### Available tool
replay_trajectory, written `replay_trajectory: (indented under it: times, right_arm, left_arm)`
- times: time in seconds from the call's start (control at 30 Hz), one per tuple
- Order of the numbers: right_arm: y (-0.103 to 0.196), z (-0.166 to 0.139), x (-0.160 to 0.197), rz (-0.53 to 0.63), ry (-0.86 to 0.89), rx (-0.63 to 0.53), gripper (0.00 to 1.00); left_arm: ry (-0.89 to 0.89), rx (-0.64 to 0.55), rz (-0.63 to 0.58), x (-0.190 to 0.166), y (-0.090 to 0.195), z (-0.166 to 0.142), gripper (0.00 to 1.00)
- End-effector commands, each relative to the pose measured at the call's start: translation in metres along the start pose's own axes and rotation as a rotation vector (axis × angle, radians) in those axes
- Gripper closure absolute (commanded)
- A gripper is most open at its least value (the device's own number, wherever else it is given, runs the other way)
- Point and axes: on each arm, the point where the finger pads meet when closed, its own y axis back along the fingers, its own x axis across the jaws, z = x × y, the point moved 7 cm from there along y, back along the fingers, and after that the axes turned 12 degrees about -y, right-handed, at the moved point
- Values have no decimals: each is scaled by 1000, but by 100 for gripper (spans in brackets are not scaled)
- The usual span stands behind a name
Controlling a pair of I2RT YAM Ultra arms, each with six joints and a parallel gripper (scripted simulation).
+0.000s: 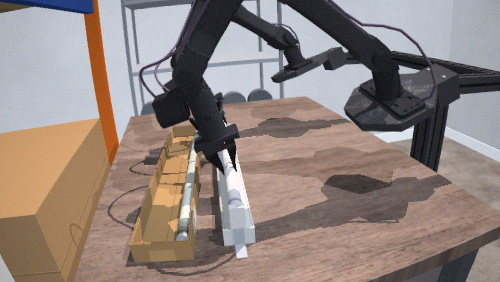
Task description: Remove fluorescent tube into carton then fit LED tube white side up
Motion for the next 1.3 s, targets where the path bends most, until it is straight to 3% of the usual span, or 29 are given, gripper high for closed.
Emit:
replay_trajectory:
  times: [0.0, 0.3, 0.4, 0.87, 0.97, 1.27]
  right_arm:
    - [9, 5, 4, -65, 6, -24, 89]
    - [10, 4, 10, -156, 5, -45, 89]
    - [9, 1, 16, -117, 12, -31, 89]
    - [8, 1, 21, -272, 7, -67, 89]
    - [7, -2, 26, -237, 19, -52, 89]
    - [7, -1, 27, -345, 8, -81, 89]
  left_arm:
    - [-20, 18, 70, 3, 8, 4, 89]
    - [-19, 37, 162, -2, 8, 4, 89]
    - [-18, 19, 116, -10, 6, 4, 89]
    - [-20, 63, 273, -14, 6, 6, 89]
    - [-22, 56, 227, -22, 4, 6, 89]
    - [-20, 80, 342, -21, 5, 7, 89]
